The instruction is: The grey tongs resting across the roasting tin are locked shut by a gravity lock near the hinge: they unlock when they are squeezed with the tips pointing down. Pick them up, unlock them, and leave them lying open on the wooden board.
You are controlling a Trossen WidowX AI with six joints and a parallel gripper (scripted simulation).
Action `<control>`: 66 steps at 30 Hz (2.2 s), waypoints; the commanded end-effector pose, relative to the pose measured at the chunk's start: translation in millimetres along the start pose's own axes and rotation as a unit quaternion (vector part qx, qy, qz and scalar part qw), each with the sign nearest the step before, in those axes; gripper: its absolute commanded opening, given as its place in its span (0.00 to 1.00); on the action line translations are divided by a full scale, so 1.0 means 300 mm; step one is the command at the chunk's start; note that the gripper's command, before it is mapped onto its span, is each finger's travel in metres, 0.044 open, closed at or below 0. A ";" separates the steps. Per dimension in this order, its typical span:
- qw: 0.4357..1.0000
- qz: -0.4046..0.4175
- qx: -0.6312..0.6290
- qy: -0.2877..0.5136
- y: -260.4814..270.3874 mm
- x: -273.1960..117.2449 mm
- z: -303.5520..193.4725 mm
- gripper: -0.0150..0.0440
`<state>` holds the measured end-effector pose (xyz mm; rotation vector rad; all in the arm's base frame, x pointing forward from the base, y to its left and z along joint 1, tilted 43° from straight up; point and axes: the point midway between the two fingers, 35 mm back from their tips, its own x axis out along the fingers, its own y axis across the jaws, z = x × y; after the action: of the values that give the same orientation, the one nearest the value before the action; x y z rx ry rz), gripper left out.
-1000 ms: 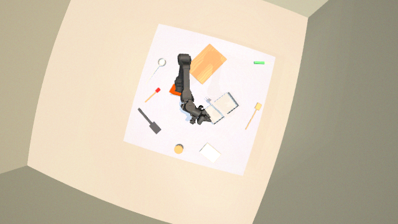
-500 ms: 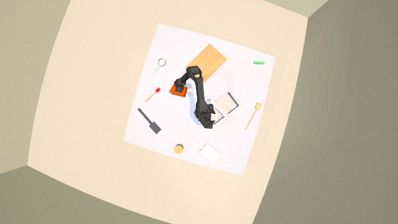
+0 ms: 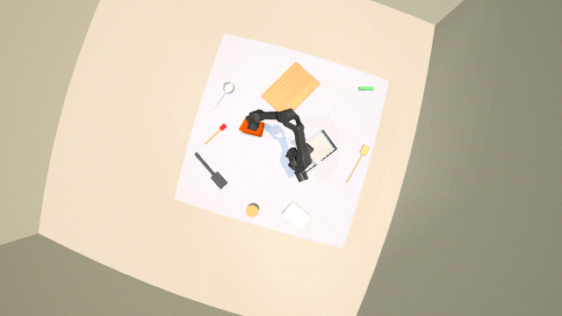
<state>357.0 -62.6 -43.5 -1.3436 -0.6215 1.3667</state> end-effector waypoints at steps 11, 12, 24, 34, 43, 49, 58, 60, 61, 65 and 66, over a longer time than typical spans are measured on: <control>0.999 -0.009 0.038 -0.015 -0.014 0.016 0.034 0.69; 0.999 -0.009 0.038 -0.015 -0.014 0.016 0.034 0.69; 0.999 -0.006 0.039 -0.014 -0.011 0.057 0.030 0.69; 0.999 -0.005 0.039 -0.012 -0.009 0.112 0.027 0.69; 0.999 -0.005 0.039 -0.012 -0.010 0.162 0.028 0.69; 0.999 -0.006 0.039 -0.012 -0.011 0.196 0.030 0.69; 0.999 -0.008 0.039 -0.014 -0.016 0.245 0.036 0.69; 0.999 -0.009 0.038 -0.015 -0.017 0.255 0.038 0.69; 0.999 -0.010 0.038 -0.015 -0.017 0.261 0.039 0.69; 0.999 -0.007 0.039 -0.017 -0.009 0.266 0.040 0.65; 0.999 -0.007 0.039 -0.017 -0.009 0.266 0.040 0.61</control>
<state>363.0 16.4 -67.8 -1.2494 -0.5935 1.3939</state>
